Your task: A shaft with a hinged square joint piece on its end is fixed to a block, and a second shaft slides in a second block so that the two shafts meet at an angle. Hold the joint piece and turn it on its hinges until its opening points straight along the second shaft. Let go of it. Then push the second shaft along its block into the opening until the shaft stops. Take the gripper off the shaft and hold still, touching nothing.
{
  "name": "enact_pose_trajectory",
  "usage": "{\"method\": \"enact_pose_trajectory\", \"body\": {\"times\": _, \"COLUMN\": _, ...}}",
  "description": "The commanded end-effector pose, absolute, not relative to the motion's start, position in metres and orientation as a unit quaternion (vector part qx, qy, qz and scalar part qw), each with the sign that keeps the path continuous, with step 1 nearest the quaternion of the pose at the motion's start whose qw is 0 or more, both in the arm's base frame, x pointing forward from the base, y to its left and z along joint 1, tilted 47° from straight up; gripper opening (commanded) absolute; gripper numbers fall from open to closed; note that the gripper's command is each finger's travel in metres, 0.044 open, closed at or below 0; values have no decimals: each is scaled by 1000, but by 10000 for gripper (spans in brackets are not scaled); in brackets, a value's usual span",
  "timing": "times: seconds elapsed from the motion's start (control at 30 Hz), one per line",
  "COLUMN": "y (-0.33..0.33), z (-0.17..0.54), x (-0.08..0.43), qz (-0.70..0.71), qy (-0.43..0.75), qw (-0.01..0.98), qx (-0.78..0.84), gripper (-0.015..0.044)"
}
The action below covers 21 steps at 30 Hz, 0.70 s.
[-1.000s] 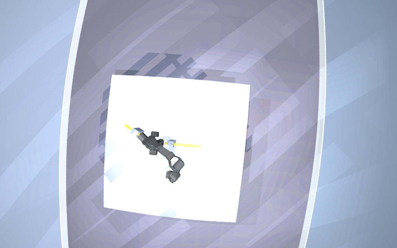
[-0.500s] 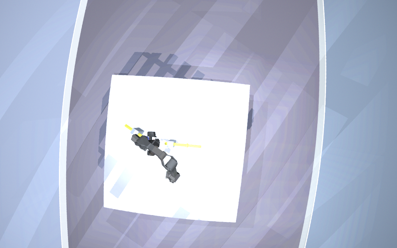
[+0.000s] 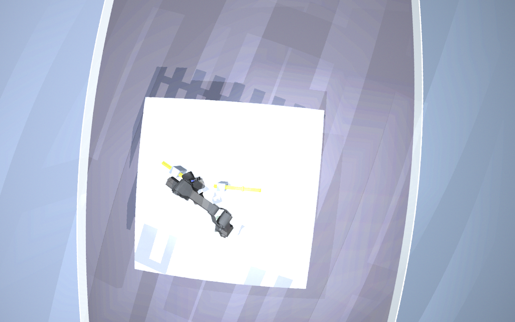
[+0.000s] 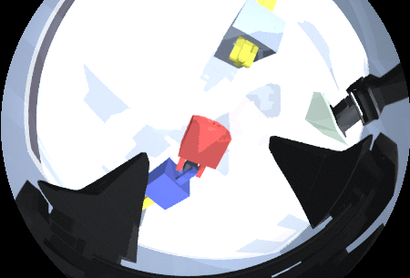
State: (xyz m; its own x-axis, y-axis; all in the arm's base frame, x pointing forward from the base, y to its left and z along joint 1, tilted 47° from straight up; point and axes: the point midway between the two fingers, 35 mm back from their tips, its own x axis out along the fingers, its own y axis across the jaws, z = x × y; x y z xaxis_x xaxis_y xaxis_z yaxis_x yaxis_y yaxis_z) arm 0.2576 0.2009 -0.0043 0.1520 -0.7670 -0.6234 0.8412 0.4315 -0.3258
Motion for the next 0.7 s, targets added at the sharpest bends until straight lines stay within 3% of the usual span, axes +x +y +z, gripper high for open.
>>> {"method": "enact_pose_trajectory", "body": {"times": 0.0, "y": 212, "z": 8, "x": 256, "qz": -499, "qy": 410, "qw": 764, "qx": 22, "gripper": 440}}
{"method": "enact_pose_trajectory", "body": {"times": 0.4, "y": 242, "z": 46, "x": 244, "qz": -373, "qy": 508, "qw": 771, "qx": -96, "gripper": 440}}
{"method": "enact_pose_trajectory", "body": {"times": 0.67, "y": 243, "z": 48, "x": 242, "qz": -369, "qy": 508, "qw": 772, "qx": -96, "gripper": 440}}
